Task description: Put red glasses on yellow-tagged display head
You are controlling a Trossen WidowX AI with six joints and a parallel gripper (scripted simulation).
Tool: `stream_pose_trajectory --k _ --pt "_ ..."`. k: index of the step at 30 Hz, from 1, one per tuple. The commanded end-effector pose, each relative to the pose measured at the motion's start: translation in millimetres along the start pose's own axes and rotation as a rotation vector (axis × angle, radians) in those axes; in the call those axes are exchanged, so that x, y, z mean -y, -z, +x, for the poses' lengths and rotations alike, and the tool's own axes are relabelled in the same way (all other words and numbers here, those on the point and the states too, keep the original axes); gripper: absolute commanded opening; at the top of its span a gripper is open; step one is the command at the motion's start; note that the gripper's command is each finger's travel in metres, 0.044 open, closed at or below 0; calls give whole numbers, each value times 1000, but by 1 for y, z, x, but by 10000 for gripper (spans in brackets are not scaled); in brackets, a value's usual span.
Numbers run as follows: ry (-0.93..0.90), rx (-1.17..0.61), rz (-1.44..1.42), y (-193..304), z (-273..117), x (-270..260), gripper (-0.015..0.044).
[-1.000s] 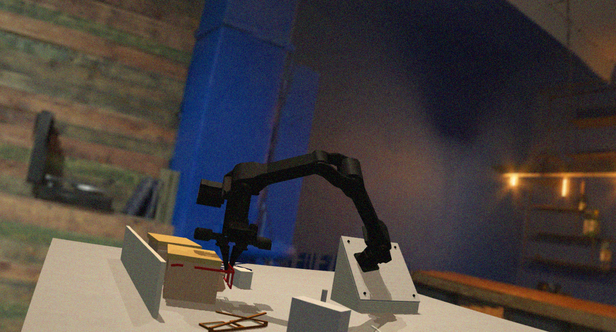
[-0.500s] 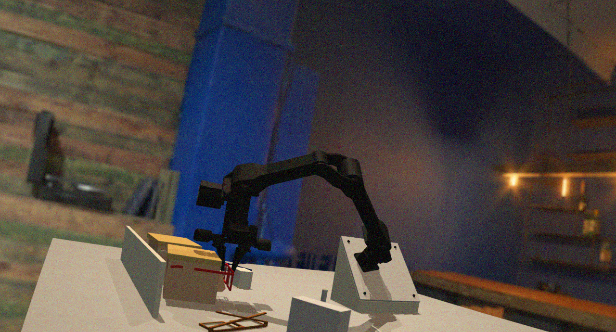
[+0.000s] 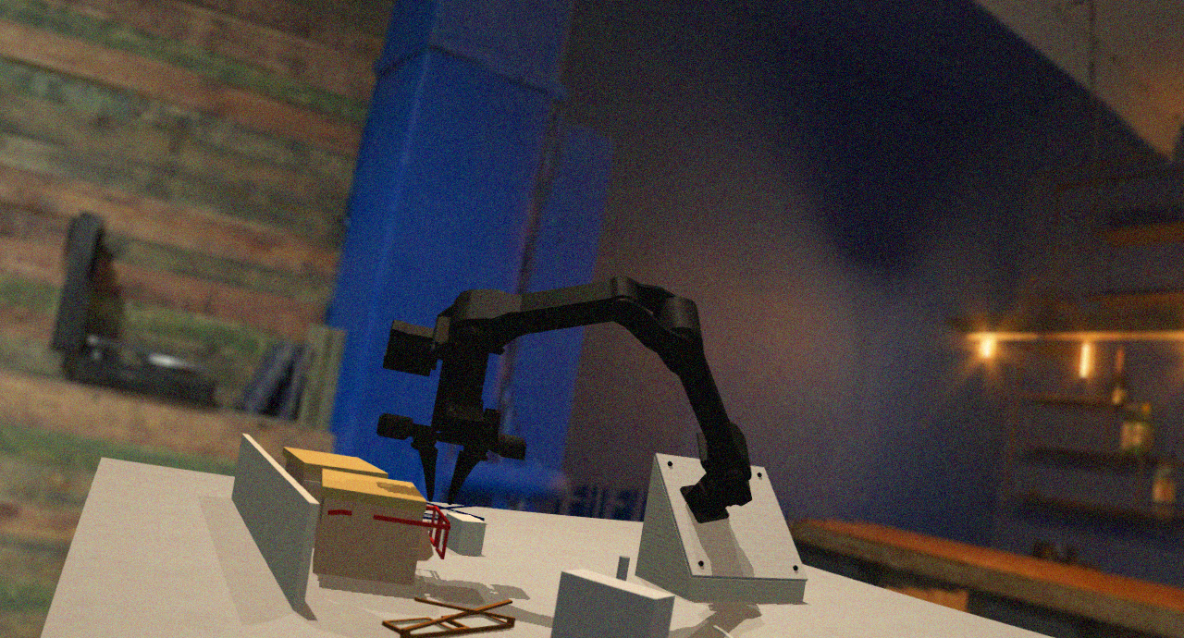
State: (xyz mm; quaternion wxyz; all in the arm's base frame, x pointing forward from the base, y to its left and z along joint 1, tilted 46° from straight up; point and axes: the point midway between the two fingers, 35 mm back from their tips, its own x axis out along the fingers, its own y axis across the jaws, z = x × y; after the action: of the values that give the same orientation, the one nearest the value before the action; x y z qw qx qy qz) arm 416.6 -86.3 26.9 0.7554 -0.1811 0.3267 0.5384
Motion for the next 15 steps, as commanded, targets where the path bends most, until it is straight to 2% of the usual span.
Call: stream_pose_trajectory --k 1,15 --pt "-9 -7 -8 -2 -1 -5 108" --pt "-12 -7 -5 -1 -17 -56 108"
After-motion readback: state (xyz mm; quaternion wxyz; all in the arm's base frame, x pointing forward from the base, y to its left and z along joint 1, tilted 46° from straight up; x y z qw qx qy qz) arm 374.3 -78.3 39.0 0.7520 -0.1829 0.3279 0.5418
